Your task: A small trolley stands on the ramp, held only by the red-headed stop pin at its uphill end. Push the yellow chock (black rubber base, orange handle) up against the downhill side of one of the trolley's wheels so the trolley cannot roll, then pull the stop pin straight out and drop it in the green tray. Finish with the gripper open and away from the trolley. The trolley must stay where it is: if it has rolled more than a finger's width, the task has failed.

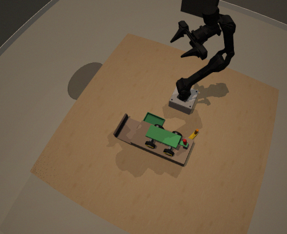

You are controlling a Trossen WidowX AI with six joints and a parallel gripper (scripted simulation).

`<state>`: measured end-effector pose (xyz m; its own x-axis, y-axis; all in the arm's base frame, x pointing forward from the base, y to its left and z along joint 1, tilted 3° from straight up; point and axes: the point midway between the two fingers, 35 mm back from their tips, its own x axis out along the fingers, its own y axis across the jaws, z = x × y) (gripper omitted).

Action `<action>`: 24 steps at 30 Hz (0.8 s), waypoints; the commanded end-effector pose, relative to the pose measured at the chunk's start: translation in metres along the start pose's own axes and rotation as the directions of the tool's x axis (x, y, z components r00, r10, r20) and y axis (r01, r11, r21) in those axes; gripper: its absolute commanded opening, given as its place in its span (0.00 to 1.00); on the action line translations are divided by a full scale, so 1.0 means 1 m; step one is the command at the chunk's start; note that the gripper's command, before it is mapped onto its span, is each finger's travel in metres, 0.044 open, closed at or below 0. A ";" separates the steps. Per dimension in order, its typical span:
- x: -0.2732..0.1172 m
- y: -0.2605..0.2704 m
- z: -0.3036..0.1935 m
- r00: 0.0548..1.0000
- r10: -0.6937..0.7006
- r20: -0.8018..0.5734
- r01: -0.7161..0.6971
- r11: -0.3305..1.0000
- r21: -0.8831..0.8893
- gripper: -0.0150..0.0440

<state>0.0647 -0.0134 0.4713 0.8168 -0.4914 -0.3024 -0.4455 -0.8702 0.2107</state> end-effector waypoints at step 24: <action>0.113 -0.046 0.021 0.883 -0.412 0.226 0.421 0.481 -0.769 0.58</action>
<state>0.1534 -0.0310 0.4216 0.8455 -0.1298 -0.5180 0.2964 -0.6928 0.6574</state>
